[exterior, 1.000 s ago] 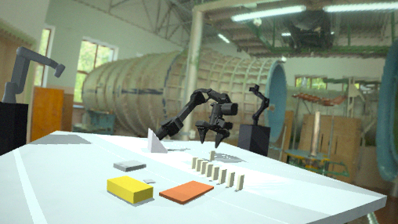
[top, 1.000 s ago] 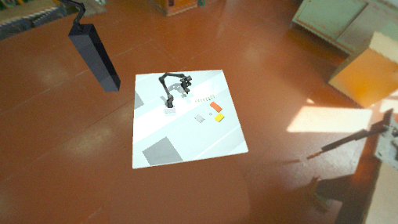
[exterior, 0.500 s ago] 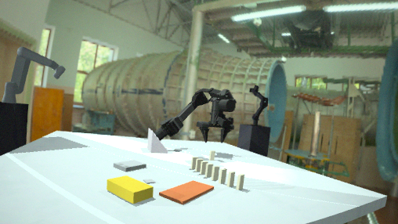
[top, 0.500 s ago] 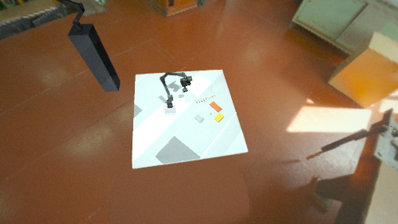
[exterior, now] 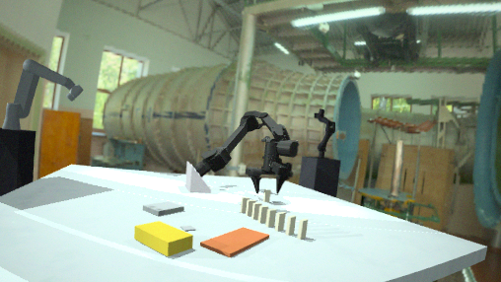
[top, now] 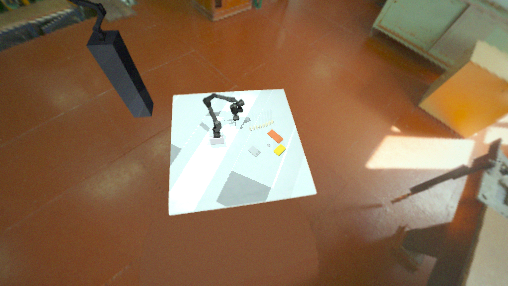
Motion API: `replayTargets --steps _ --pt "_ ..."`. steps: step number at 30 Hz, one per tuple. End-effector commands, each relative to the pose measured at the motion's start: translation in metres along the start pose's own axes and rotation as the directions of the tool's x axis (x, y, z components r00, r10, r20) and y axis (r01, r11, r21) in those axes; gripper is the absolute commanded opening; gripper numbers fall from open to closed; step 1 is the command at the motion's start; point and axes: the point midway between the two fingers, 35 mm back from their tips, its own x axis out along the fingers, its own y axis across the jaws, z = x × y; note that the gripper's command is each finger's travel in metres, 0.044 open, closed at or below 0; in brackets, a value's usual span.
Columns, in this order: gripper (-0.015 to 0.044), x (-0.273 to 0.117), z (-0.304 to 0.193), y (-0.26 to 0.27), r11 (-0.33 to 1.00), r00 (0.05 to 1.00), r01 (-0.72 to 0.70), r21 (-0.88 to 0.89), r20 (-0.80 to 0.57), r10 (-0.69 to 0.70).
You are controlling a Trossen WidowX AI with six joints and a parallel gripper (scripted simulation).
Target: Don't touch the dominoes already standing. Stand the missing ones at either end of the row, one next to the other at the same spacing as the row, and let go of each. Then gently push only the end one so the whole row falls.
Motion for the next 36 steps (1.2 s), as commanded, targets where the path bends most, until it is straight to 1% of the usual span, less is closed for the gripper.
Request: replayTargets --steps 1,5,17,18,28,30,36 --pt "0.0440 0.005 -0.001 0.000 1.000 1.000 0.001 0.003 0.002 -0.001" --pt "0.0440 0.009 -0.001 0.000 1.000 1.000 0.001 0.003 0.002 -0.001" --pt "0.0125 0.009 -0.001 0.000 1.000 1.000 0.001 0.003 0.002 -0.001" --pt "0.0107 0.009 -0.001 0.000 1.000 1.000 0.001 0.003 0.002 -0.001" --pt "0.0107 0.007 0.000 0.000 1.000 1.000 0.002 0.004 0.006 -0.002" --pt "0.0107 -0.012 0.004 -0.002 1.000 1.000 0.010 0.009 0.030 -0.010" --pt "0.0107 -0.095 0.002 -0.003 0.999 0.990 0.037 0.037 0.135 -0.042"
